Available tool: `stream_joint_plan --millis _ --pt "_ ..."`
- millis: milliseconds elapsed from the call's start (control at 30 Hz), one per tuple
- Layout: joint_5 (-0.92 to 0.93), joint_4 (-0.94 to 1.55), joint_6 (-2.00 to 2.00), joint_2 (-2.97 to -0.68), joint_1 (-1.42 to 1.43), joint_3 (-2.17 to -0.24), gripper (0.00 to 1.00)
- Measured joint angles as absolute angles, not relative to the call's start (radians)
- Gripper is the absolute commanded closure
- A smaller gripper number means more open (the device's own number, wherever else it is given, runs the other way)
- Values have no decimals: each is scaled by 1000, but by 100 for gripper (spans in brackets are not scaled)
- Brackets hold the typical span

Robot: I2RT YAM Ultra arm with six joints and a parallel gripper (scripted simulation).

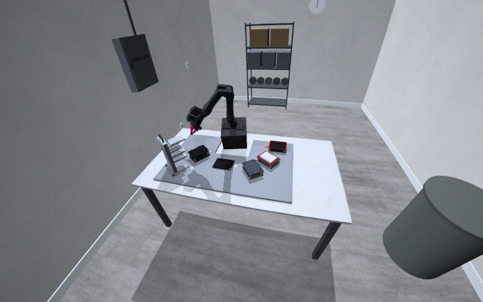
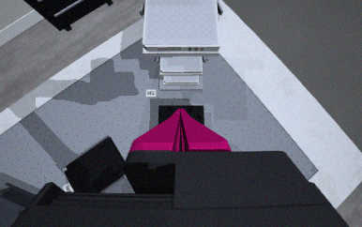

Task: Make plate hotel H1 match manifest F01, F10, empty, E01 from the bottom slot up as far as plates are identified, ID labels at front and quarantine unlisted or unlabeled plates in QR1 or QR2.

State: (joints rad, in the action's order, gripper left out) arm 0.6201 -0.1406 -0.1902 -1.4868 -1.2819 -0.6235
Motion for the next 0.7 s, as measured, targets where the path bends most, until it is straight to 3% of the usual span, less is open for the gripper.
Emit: stream_joint_plan --millis 700 --pt "602 -145 -171 -1522 -1257 -664 100"
